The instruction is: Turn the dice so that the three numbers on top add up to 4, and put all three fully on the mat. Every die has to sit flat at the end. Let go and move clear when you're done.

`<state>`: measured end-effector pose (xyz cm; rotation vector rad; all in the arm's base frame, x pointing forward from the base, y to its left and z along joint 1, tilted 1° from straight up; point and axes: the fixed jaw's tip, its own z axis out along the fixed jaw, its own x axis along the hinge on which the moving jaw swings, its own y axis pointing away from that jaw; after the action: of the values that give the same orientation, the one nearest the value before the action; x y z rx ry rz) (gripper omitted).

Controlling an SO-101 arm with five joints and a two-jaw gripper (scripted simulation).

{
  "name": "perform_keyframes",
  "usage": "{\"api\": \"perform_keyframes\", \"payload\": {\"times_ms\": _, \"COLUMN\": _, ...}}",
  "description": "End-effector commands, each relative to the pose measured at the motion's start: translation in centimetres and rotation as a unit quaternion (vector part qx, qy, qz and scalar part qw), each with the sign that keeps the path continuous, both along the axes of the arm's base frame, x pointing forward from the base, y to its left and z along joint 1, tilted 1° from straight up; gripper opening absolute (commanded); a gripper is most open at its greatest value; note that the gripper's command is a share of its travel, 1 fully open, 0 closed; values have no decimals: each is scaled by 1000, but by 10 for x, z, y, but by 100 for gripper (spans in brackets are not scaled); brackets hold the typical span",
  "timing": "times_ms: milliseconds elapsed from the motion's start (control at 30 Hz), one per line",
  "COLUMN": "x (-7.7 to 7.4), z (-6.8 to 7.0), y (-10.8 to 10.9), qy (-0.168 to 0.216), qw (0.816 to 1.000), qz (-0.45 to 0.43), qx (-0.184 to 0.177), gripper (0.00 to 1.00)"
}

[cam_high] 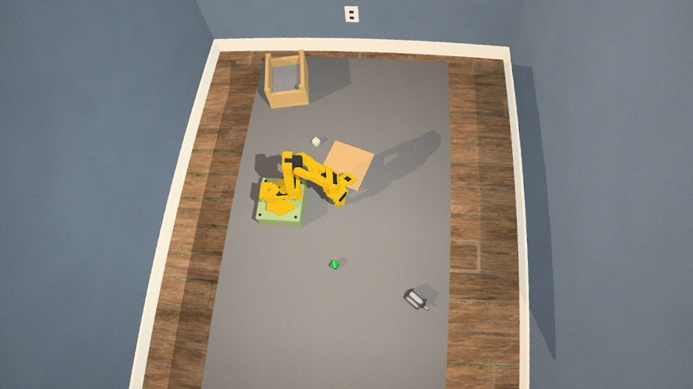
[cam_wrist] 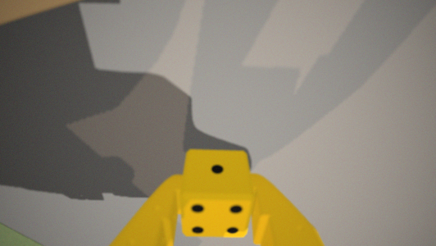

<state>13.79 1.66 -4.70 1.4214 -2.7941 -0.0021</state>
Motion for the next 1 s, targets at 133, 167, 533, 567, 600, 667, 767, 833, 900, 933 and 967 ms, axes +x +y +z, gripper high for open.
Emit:
{"api": "perform_keyframes", "payload": {"times_ms": 133, "x": 1, "z": 1, "y": -1, "qy": 5, "qw": 1000, "qz": 1, "qx": 0, "gripper": 0}}
{"api": "perform_keyframes", "payload": {"times_ms": 167, "x": 1, "z": 2, "y": -1, "qy": 5, "qw": 1000, "qz": 1, "qx": 0, "gripper": 0}}
{"api": "perform_keyframes", "payload": {"times_ms": 533, "x": 4, "z": 24, "y": -1, "qy": 5, "qw": 1000, "qz": 1, "qx": 0, "gripper": 0}}
{"api": "perform_keyframes", "payload": {"times_ms": 567, "x": 4, "z": 27, "y": -1, "qy": 5, "qw": 1000, "qz": 1, "qx": 0, "gripper": 0}}
{"api": "perform_keyframes", "payload": {"times_ms": 600, "x": 4, "z": 31, "y": -1, "qy": 5, "qw": 1000, "qz": 1, "qx": 0, "gripper": 0}}
{"api": "perform_keyframes", "payload": {"times_ms": 667, "x": 4, "z": 37, "y": -1, "qy": 5, "qw": 1000, "qz": 1, "qx": 0, "gripper": 0}}
{"api": "perform_keyframes", "payload": {"times_ms": 767, "x": 3, "z": 44, "y": -1, "qy": 5, "qw": 1000, "qz": 1, "qx": 0, "gripper": 0}}
{"api": "perform_keyframes", "payload": {"times_ms": 833, "x": 3, "z": 47, "y": -1, "qy": 5, "qw": 1000, "qz": 1, "qx": 0, "gripper": 0}}
{"api": "perform_keyframes", "payload": {"times_ms": 900, "x": 2, "z": 49, "y": -2, "qy": 5, "qw": 1000, "qz": 1, "qx": 0, "gripper": 0}}
{"api": "perform_keyframes", "payload": {"times_ms": 933, "x": 2, "z": 50, "y": -2, "qy": 5, "qw": 1000, "qz": 1, "qx": 0, "gripper": 0}}
{"api": "perform_keyframes", "payload": {"times_ms": 967, "x": 2, "z": 50, "y": -2, "qy": 5, "qw": 1000, "qz": 1, "qx": 0, "gripper": 0}}
